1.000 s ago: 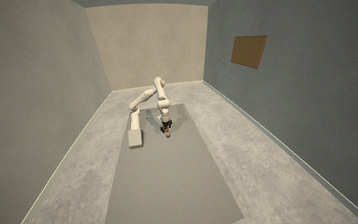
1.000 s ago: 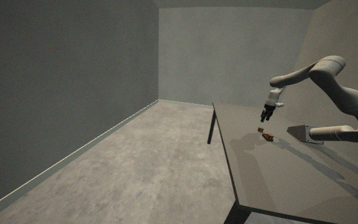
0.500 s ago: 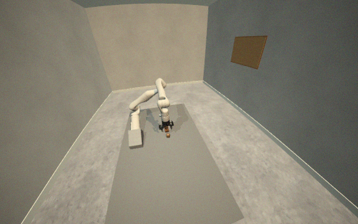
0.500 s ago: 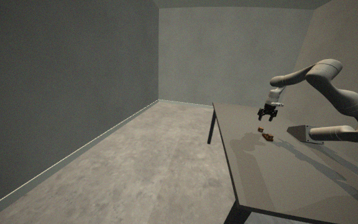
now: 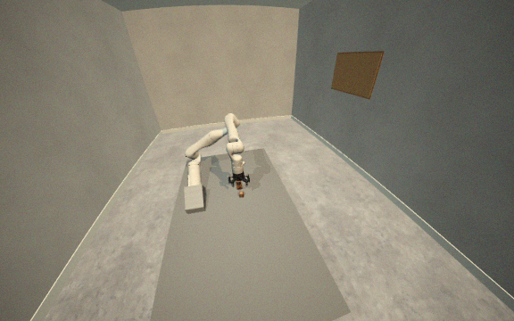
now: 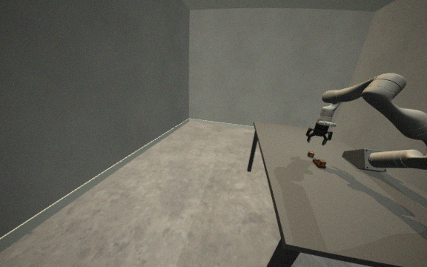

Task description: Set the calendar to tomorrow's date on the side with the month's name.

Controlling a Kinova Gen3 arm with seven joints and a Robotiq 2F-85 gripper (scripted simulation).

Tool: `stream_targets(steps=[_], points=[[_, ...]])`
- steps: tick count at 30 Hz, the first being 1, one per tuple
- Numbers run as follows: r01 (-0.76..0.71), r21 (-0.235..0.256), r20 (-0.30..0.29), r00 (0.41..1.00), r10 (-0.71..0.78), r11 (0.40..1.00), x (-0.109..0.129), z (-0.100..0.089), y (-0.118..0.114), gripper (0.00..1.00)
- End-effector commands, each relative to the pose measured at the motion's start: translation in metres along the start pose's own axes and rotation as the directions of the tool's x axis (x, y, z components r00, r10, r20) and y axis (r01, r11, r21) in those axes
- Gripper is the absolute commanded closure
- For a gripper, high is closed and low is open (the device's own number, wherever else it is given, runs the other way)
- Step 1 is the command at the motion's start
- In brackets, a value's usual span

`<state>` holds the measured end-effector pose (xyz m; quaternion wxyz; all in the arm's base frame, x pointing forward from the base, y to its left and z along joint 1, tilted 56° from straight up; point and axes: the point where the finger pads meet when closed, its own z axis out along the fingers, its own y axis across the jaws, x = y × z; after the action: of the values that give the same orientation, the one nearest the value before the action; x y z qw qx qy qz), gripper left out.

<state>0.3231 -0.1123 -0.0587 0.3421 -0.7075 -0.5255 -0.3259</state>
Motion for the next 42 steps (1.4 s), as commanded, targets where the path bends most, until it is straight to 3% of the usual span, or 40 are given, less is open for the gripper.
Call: stream_targets(steps=[1,15,16,42], points=[[-0.028,0.002,0.003,1.000,0.028,1.000,0.0004,-0.0001,0.0005,0.00],[-0.083,0.000,0.004,0.997,0.083,0.997,0.0006,-0.0009,0.0012,0.00],[-0.083,0.000,0.004,0.997,0.083,0.997,0.0006,-0.0009,0.0012,0.52],[-0.083,0.000,0.004,0.997,0.083,0.997,0.0006,-0.0009,0.0012,0.52]])
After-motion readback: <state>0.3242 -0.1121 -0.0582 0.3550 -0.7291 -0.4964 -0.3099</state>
